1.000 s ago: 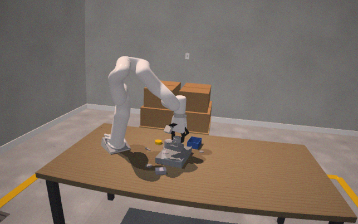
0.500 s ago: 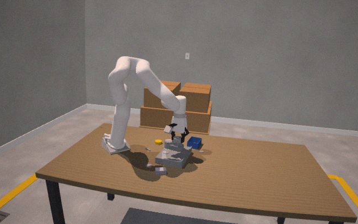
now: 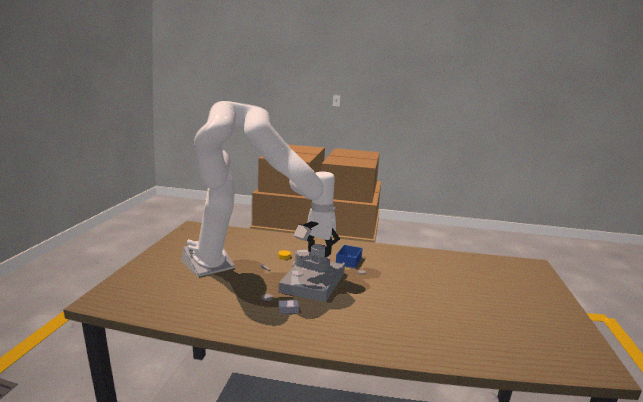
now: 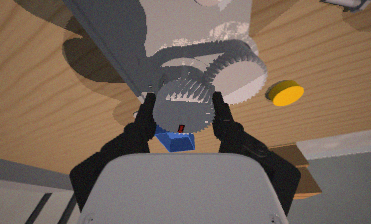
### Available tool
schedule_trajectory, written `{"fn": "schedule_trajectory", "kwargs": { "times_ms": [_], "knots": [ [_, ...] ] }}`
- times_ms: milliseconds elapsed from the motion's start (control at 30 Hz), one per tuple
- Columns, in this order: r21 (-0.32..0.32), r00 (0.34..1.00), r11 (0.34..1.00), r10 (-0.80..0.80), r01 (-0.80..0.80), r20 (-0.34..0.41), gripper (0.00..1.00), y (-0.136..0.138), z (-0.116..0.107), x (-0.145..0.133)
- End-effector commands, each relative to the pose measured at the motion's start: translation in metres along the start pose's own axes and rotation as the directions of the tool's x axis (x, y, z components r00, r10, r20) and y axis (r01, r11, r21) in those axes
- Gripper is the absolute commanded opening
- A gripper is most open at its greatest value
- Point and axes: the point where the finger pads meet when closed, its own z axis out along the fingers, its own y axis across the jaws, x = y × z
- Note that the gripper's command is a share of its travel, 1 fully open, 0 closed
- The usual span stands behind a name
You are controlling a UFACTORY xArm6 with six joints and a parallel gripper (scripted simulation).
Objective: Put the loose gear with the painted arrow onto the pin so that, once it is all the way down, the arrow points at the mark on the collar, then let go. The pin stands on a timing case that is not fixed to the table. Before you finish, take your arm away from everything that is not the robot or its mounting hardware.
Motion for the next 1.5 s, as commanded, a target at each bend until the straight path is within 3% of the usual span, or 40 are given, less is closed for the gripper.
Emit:
{"fn": "schedule_trajectory", "kwargs": {
  "times_ms": [0, 1467],
  "knots": [
    [0.003, 1.000, 1.000, 0.001, -0.001, 0.003, 0.00, -0.0012, -0.0008, -0.0008],
    [0.003, 1.000, 1.000, 0.001, -0.001, 0.003, 0.00, -0.0013, 0.0048, -0.0008]
  ]
}}
